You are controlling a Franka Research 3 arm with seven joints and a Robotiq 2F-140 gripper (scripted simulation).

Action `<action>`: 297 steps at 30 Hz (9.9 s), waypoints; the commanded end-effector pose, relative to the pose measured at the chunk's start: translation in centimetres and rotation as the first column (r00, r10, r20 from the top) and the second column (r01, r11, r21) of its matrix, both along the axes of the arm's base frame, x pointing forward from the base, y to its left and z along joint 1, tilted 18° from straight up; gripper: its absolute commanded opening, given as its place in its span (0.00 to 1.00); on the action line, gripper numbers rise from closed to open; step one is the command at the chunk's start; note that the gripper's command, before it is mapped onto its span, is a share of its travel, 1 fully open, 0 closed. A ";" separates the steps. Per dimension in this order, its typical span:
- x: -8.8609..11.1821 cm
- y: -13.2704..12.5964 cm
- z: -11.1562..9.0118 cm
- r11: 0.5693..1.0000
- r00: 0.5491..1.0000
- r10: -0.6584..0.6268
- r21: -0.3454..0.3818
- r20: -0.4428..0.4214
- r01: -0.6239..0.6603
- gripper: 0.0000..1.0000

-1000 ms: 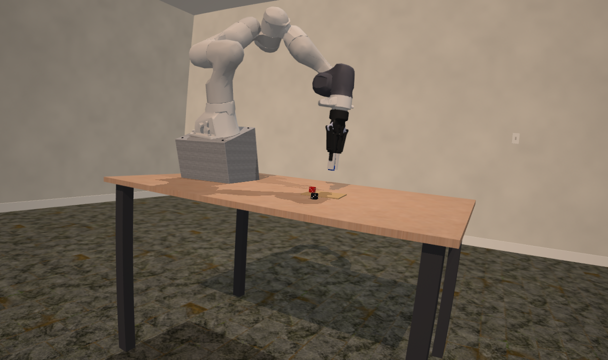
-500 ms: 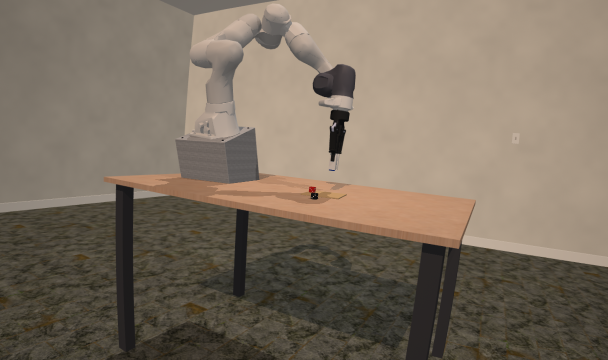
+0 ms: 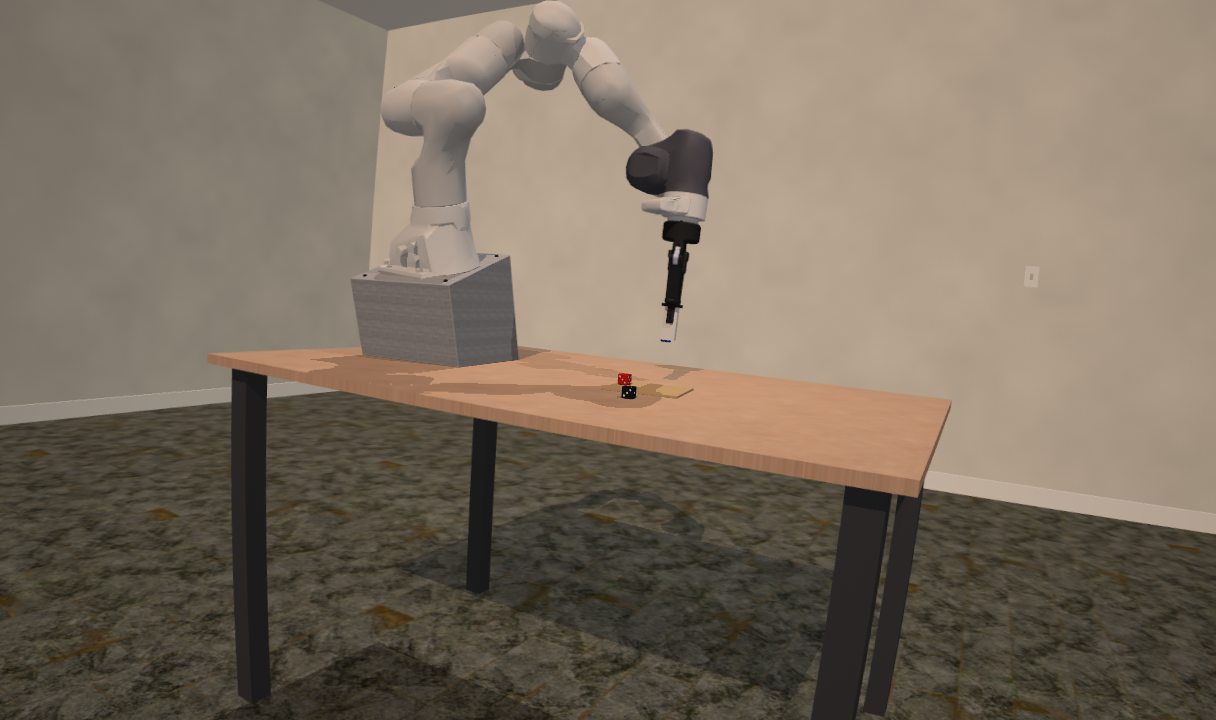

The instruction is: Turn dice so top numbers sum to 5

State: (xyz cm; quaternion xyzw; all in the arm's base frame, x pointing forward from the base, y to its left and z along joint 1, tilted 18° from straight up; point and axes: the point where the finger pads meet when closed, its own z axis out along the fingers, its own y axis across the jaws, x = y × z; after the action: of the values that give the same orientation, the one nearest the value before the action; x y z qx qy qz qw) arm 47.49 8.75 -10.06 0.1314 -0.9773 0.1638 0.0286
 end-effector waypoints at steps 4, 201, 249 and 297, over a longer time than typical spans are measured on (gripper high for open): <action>0.5 0.2 0.0 0.976 0.974 0.219 0.015 -0.058 -0.219 0.09; 1.3 -2.4 -7.7 0.173 0.350 0.603 0.310 0.717 -0.935 0.09; 1.3 -2.7 -8.8 0.173 0.350 0.603 0.310 0.717 -0.935 0.09; 1.3 -2.7 -8.8 0.173 0.350 0.603 0.310 0.717 -0.935 0.21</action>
State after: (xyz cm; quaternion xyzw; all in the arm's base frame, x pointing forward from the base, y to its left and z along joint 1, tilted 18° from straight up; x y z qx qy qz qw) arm 48.93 5.94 -18.80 0.5812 -0.7160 -0.1978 -0.3323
